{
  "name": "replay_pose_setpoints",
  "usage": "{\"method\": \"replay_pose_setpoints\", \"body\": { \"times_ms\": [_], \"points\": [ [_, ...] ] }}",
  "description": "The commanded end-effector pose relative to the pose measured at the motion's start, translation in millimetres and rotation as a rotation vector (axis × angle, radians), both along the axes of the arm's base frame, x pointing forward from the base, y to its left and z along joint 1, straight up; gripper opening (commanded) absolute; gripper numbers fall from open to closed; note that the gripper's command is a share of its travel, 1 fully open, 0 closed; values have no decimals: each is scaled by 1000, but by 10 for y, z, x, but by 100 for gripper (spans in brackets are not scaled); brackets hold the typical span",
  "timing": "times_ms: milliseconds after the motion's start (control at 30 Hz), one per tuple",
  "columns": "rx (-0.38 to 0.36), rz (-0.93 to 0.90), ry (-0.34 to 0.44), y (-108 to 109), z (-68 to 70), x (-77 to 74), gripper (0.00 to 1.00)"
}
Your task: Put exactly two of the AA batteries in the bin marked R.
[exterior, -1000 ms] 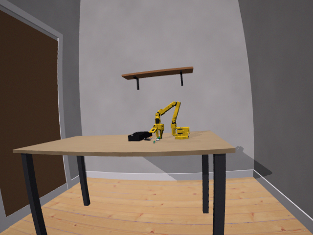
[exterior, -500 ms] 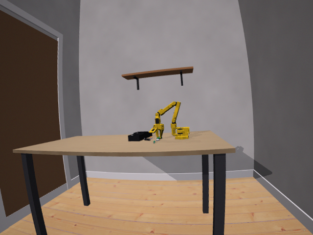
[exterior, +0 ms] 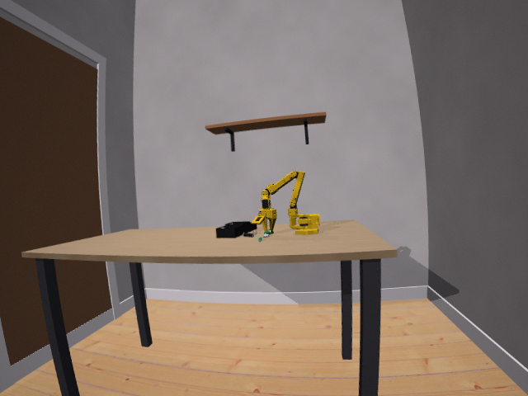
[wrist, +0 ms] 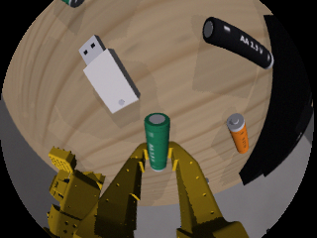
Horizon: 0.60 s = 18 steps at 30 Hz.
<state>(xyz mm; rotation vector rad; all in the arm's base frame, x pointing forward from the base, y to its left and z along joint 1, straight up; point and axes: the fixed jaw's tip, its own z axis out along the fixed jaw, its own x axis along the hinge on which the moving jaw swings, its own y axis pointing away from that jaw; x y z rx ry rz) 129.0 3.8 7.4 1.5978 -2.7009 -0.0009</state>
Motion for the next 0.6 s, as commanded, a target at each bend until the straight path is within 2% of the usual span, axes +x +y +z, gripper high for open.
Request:
{"method": "replay_pose_setpoints", "body": {
  "times_ms": [0,300,567],
  "points": [
    [1,0,-12,-8,6,17,0],
    [1,0,-12,-9,32,25,0],
    [1,0,-12,-17,214,57,0]
  ]
}}
